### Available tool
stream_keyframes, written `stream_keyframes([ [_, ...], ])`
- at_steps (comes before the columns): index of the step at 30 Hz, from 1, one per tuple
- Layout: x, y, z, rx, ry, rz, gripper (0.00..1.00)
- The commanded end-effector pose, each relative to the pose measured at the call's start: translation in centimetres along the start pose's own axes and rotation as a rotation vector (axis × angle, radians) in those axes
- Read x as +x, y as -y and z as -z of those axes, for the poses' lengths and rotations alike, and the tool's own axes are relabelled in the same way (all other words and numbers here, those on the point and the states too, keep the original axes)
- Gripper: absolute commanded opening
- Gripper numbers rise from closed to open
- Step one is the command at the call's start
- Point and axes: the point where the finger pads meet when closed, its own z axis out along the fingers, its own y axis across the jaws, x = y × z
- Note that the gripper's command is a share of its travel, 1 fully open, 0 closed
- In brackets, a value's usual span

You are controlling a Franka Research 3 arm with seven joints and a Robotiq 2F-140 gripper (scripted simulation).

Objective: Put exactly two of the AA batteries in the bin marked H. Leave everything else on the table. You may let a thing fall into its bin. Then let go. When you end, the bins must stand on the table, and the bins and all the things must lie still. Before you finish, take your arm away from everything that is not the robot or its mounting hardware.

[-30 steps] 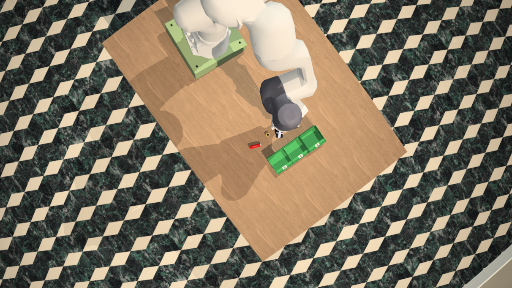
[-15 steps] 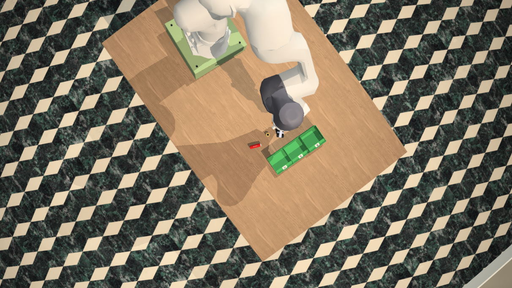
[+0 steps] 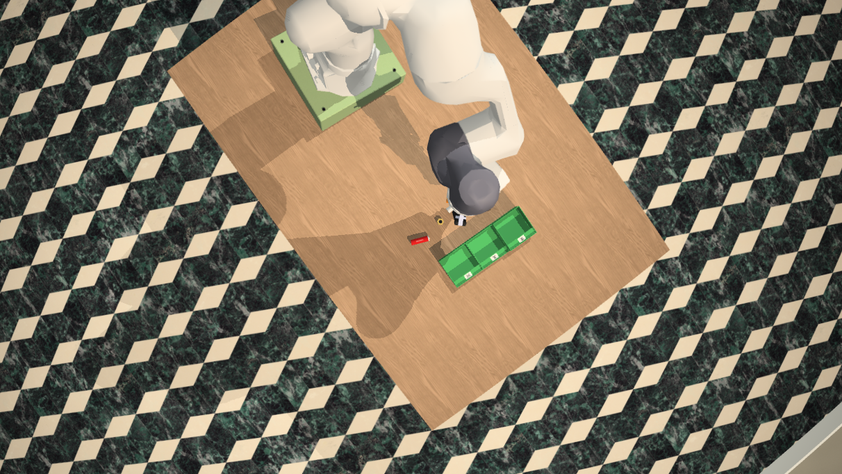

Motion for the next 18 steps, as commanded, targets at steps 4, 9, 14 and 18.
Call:
stream_keyframes([
  [4,-0.19,0.07,-0.01,0.003,0.003,-0.006,0.05],
  [9,-0.19,0.07,-0.01,0.003,0.003,-0.006,0.05],
  [14,-0.19,0.07,-0.01,0.003,0.003,-0.006,0.05],
  [18,-0.19,0.07,-0.01,0.003,0.003,-0.006,0.05],
])
